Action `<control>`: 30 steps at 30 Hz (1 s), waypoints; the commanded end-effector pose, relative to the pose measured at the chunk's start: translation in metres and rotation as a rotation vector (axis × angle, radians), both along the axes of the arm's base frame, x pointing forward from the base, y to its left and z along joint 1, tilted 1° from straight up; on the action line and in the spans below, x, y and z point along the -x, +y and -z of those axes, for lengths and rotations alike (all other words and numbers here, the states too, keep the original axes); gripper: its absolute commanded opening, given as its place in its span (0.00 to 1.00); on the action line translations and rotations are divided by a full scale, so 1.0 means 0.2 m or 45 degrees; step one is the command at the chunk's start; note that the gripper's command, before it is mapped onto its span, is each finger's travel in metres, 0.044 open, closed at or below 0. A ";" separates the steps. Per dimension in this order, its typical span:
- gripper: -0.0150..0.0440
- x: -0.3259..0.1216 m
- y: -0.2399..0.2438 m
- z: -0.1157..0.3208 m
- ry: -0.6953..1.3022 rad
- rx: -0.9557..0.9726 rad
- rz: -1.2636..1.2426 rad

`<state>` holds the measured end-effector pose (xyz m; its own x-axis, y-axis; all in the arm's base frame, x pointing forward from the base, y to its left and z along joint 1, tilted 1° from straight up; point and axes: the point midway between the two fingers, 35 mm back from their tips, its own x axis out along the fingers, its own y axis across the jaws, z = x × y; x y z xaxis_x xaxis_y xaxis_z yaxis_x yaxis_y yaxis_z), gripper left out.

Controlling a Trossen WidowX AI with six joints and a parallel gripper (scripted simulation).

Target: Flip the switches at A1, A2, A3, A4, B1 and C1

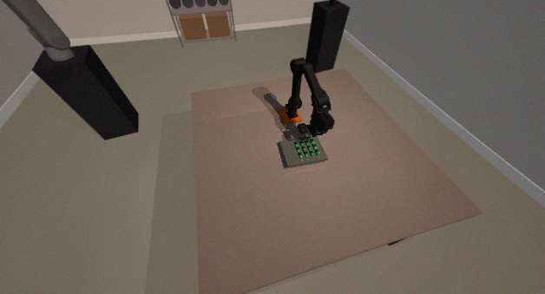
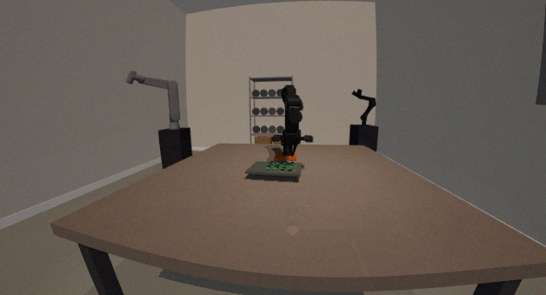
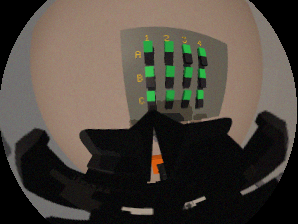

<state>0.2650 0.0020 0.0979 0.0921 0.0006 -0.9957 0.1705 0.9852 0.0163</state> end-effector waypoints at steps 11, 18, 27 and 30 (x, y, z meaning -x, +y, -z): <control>0.25 0.00 0.00 0.10 0.001 0.006 0.005; 0.25 0.00 0.00 0.13 0.001 0.006 0.005; 0.25 0.00 0.00 0.13 0.001 0.006 0.005; 0.25 0.00 0.00 0.13 0.001 0.006 0.005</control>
